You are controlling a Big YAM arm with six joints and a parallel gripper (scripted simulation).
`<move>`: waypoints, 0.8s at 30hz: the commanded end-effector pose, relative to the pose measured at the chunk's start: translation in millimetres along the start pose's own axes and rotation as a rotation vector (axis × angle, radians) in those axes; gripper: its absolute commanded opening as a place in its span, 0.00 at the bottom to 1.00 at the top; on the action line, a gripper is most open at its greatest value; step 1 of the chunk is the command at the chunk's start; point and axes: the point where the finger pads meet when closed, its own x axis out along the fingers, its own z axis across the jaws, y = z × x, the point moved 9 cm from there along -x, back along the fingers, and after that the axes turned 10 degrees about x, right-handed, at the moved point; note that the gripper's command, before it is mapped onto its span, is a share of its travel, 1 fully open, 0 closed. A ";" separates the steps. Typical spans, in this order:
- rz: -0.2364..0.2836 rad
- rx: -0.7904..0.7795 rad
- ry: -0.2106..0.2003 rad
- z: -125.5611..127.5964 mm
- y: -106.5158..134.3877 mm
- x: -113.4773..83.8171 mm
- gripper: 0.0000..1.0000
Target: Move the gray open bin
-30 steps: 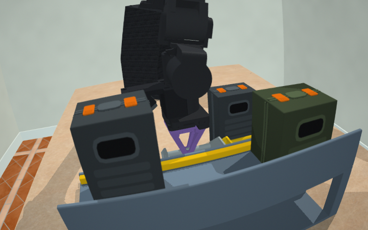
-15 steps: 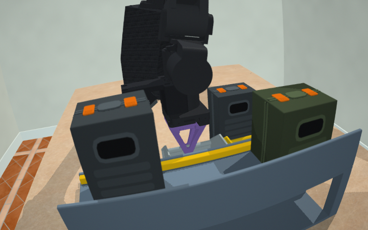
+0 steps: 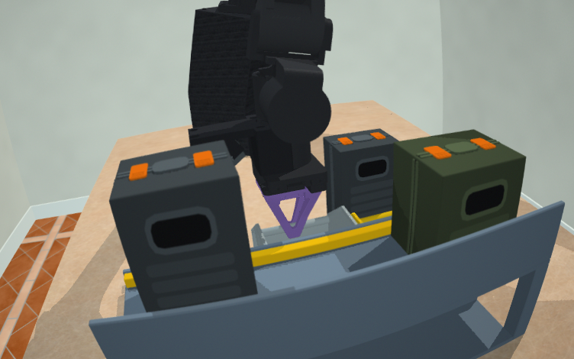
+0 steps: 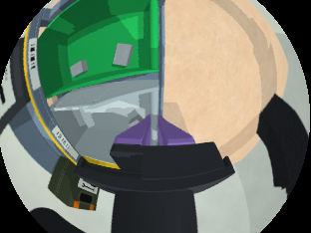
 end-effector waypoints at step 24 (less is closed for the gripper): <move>0.000 -0.003 -0.028 9.7 -4.5 -14.0 0.00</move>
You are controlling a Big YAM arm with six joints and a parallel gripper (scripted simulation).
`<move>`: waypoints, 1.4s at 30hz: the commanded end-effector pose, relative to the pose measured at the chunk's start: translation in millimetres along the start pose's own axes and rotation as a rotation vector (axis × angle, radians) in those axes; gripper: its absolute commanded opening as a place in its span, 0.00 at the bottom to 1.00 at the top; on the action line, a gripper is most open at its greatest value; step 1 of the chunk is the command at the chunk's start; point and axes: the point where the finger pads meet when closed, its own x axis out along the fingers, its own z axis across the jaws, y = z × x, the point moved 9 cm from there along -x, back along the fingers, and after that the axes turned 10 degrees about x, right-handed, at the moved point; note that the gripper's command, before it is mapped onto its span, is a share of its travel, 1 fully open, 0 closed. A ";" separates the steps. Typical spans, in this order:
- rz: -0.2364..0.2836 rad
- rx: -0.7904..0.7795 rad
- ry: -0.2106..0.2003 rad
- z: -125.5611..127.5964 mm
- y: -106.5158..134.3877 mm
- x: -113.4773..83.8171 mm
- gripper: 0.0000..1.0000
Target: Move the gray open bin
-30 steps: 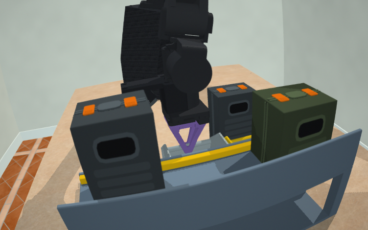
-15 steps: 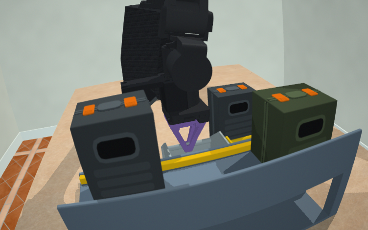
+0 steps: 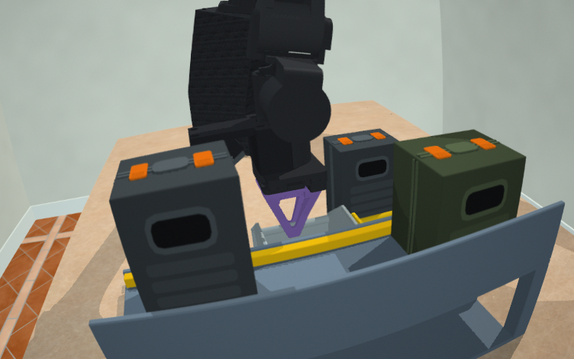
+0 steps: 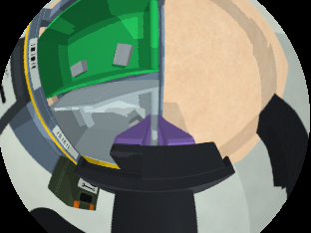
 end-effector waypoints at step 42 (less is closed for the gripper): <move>0.000 -0.004 -0.032 10.3 -4.2 -16.7 0.00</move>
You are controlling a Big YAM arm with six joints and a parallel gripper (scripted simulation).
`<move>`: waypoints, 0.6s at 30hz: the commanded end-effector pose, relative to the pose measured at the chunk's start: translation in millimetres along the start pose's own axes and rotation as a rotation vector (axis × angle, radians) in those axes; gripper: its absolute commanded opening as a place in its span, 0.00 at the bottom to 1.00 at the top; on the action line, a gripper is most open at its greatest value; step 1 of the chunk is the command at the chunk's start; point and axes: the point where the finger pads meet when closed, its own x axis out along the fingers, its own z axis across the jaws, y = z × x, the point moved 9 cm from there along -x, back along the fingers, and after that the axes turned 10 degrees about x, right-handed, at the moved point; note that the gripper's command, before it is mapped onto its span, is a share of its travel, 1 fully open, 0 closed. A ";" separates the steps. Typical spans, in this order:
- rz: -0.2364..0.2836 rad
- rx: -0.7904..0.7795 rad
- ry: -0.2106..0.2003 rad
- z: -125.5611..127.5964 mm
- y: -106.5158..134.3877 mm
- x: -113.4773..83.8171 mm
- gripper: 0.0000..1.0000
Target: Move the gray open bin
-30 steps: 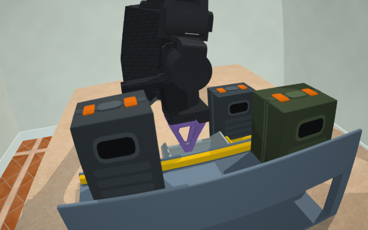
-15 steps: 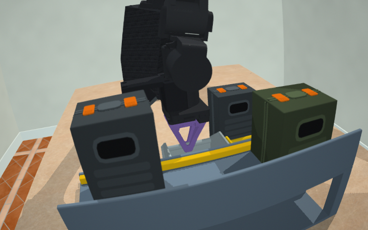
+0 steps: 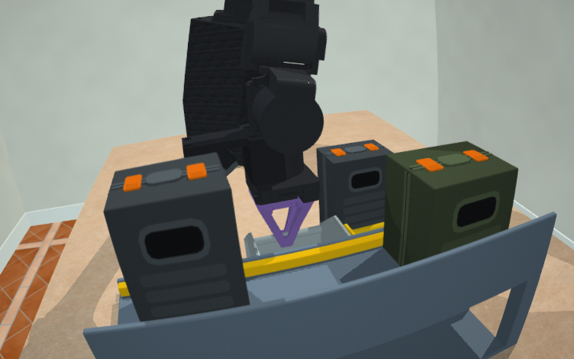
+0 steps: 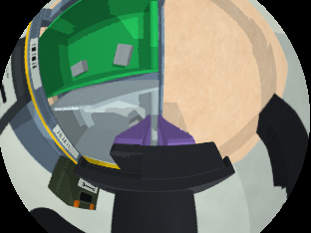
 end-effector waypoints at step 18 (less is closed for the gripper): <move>0.000 -0.004 -0.030 10.7 -4.3 -15.1 0.00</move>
